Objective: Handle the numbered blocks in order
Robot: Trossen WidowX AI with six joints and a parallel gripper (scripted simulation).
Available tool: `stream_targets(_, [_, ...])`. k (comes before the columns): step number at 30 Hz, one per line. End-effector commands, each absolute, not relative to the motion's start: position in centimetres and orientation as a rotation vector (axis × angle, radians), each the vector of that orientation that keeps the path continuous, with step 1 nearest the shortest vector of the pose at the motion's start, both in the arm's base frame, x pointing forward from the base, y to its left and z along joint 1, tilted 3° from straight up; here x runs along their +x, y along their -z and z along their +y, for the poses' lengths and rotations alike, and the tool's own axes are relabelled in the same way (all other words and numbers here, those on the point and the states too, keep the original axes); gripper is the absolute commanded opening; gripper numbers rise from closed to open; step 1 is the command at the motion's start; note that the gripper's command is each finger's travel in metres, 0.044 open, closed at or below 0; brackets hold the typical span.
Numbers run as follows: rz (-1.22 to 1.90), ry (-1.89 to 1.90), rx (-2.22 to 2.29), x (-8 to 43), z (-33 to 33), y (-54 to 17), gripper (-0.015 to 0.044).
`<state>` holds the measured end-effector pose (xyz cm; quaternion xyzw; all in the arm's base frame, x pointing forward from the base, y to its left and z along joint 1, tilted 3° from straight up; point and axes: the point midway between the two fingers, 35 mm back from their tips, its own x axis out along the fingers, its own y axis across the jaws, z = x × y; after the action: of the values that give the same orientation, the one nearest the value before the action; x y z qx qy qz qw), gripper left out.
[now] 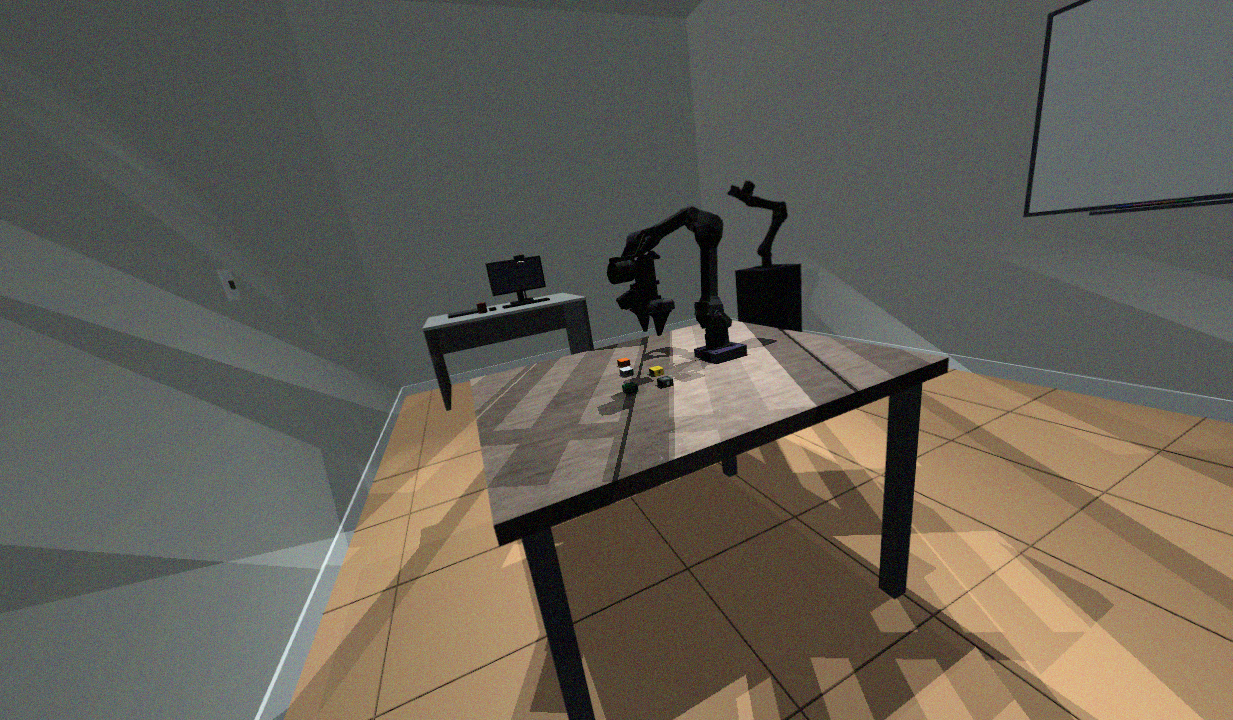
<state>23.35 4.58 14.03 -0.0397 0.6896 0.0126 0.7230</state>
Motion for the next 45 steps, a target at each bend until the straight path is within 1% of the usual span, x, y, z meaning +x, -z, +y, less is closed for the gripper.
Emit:
stream_targets(1, [1.522, -0.018, -0.083, 23.1, 4.7, -13.9, 0.0400])
stream_targets(16, [1.522, -0.018, -0.083, 23.2, 4.9, -13.9, 0.0400])
stream_targets(18, [1.521, -0.020, -0.082, 24.0, 6.6, -14.0, 0.0400])
stream_targets(22, [1.520, -0.024, -0.078, 25.4, 12.5, -13.9, 0.0400])
stream_targets(24, [1.520, -0.024, -0.077, 25.5, 13.5, -13.8, 0.0400])
stream_targets(43, [1.520, -0.024, -0.077, 25.5, 13.5, -13.8, 0.0400])
stream_targets(45, [1.519, -0.027, -0.079, 26.3, 13.4, -13.8, 0.0400])
